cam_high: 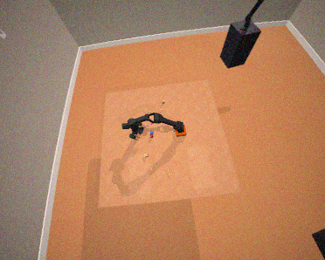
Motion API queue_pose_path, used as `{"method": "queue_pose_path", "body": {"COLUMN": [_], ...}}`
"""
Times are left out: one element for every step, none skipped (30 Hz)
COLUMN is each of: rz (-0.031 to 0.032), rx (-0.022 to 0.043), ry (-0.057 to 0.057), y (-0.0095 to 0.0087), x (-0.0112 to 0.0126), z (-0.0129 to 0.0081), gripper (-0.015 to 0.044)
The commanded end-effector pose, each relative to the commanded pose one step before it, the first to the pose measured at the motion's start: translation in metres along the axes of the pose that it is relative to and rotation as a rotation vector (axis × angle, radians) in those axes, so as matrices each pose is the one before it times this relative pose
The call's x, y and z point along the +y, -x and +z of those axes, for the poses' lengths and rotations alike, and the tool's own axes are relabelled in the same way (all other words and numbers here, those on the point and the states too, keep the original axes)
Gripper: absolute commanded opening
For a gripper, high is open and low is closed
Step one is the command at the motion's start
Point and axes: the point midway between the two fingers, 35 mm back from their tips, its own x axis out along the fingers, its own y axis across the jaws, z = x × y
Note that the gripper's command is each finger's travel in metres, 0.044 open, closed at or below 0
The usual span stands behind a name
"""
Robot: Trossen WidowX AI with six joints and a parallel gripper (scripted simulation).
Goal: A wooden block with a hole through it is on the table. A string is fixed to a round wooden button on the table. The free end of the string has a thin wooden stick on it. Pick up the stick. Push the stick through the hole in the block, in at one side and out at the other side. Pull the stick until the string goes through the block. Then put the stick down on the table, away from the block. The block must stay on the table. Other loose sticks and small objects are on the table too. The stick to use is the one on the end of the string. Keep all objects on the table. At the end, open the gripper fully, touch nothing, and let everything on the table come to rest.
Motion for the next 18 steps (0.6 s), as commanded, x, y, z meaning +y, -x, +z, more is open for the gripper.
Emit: {"method": "queue_pose_path", "body": {"rz": [-0.00492, -0.00004, -0.00006, -0.00005, -0.00005, -0.00004, 0.00000, 0.00000, 0.00000, 0.00000, 0.00001, 0.00001, 0.00001, 0.00001, 0.00001, 0.00001, 0.00001, 0.00001], "rx": [0.00057, 0.00007, 0.00015, 0.00015, 0.00015, 0.00015, -0.00001, -0.00002, -0.00003, -0.00004, -0.00007, -0.00008, -0.00009, -0.00009, -0.00009, -0.00009, -0.00009, -0.00009], "ry": [0.1034, 0.0304, 0.0304, 0.0304, 0.0304, 0.0304, 0.0004, 0.0008, 0.0012, 0.0016, 0.0020, 0.0023, 0.0025, 0.0025, 0.0025, 0.0025, 0.0025, 0.0025], "y": [-0.00057, -0.00021, -0.00020, -0.00020, -0.00020, -0.00020, 0.00001, 0.00002, 0.00003, 0.00004, 0.00004, 0.00005, 0.00004, 0.00004, 0.00004, 0.00004, 0.00004, 0.00003], "x": [-0.00123, -0.00015, -0.00016, -0.00016, -0.00017, -0.00018, 0.00002, 0.00004, 0.00005, 0.00007, 0.00009, 0.00010, 0.00011, 0.00011, 0.00011, 0.00011, 0.00010, 0.00010], "z": [0.00105, 0.00023, 0.00022, 0.00022, 0.00021, 0.00021, 0.00017, 0.00035, 0.00051, 0.00068, 0.00085, 0.00100, 0.00106, 0.00107, 0.00108, 0.00109, 0.00109, 0.00110], "gripper": [0.0000, 0.0000, 0.0000, 0.0000, 0.0000, 0.0000, 0.0000, 0.0000, 0.0000, 0.0000, 0.0000, 0.0000, 0.0000, 0.0000, 0.0000, 0.0000, 0.0000, 0.0000]}}
